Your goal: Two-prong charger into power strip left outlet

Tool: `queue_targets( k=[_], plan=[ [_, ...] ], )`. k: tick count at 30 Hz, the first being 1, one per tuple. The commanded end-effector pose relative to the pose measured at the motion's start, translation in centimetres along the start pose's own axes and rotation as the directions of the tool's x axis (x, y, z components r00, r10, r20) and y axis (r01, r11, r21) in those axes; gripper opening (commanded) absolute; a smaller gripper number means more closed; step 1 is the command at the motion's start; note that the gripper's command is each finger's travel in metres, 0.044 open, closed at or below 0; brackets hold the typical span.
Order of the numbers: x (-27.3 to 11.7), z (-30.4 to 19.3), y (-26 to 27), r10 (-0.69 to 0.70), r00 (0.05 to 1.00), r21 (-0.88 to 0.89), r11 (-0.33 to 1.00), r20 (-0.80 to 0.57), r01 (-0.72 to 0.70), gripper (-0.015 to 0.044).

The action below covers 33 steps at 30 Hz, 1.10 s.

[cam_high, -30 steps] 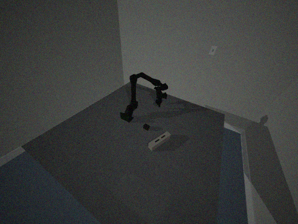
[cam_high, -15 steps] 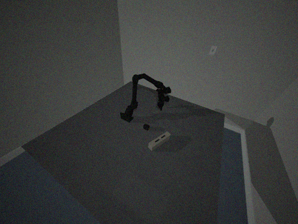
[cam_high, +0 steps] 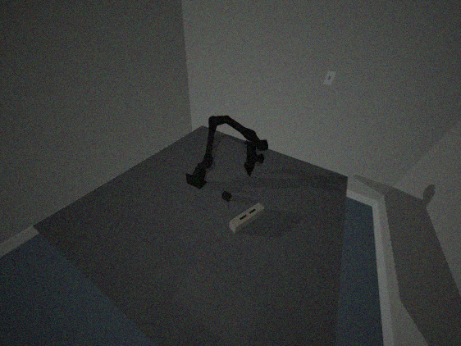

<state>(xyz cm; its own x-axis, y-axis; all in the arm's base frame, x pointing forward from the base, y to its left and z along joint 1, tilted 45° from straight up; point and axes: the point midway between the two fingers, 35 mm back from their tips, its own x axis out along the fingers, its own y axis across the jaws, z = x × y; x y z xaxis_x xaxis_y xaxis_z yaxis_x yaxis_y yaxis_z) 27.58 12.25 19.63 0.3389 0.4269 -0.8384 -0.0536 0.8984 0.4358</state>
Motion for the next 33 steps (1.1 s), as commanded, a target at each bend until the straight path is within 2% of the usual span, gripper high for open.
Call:
queue_targets(
  k=[1,17,33],
  plan=[
    [0.4,0.1,-1.5,-0.02,1.0,0.013,1.0,-0.019,0.02,0.044],
    [1.8,0.2,-7.9,-0.066,0.99,0.053,0.996,-0.124,0.073,0.044],
    [2.5,-1.2,-13.8,-0.038,0.972,0.102,0.993,-0.232,0.063,0.044]
  ],
)
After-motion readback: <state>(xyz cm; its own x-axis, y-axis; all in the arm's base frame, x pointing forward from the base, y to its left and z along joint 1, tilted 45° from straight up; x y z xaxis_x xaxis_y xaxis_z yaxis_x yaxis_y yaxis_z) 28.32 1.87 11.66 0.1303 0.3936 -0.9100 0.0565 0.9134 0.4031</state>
